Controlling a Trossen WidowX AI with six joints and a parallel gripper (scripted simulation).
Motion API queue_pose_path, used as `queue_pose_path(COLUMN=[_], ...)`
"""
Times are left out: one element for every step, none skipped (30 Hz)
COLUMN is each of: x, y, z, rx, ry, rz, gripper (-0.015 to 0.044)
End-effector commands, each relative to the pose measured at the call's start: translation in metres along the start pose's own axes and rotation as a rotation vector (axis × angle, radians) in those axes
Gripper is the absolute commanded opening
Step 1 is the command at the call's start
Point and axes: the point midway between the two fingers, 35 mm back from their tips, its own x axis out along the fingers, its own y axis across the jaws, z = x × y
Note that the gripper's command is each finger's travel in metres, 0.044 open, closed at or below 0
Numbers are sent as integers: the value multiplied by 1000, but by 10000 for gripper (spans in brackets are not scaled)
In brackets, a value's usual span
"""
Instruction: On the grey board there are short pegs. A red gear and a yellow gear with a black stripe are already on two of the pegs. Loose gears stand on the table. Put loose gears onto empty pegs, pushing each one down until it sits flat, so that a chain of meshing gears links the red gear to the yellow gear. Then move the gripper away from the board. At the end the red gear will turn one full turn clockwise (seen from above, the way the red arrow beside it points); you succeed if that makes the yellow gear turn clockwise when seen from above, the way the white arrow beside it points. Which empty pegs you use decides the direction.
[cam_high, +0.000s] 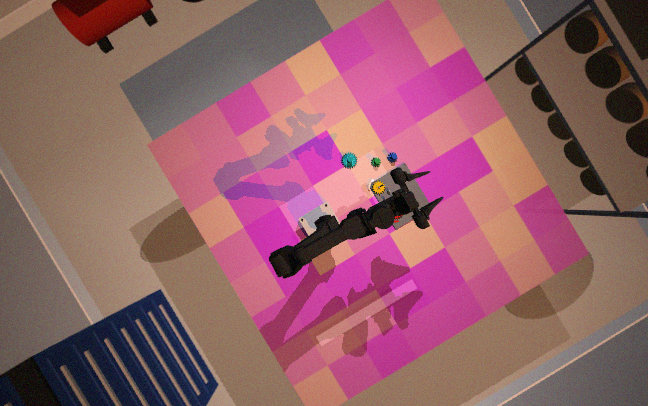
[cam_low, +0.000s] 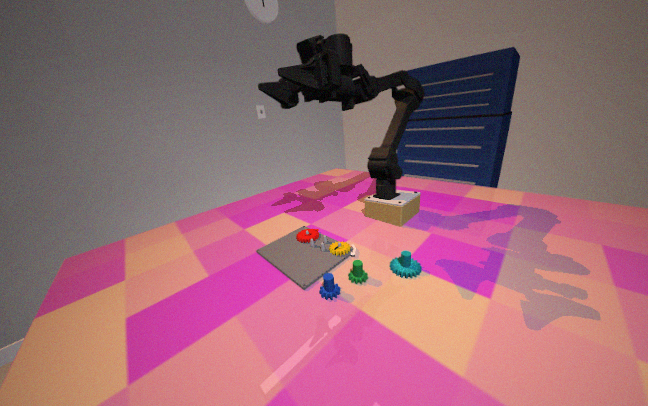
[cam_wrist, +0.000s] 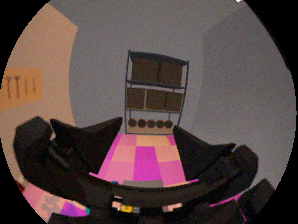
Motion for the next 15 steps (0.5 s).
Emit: queue_pose_path(x=[1, 2, 5, 8, 11, 15, 17, 18, 20, 21, 22, 22, 20, 18, 14], y=[1, 3, 8, 14, 22, 31, 39, 45, 51, 61, 71, 80, 90, 100, 109], z=[-1, -4, -9, -16, -26, -36, -45, -52, -61, -74, -87, -101, -115, -128, -141], rx=[3, 13, 28, 49, 76, 104, 126, 142, 158, 180, 201, 220, 237, 250, 262], ry=[5, 18, 41, 74, 116, 164, 204, 236, 278, 341, 409, 477, 545, 613, 682], rz=[3, 10, 23, 40, 61, 83, 101, 114, 124, 138, 151, 161, 169, 174, 177], gripper=[426, 440, 440, 440, 440, 440, 440, 440, 440, 440, 440, 440, 440, 440, 440])
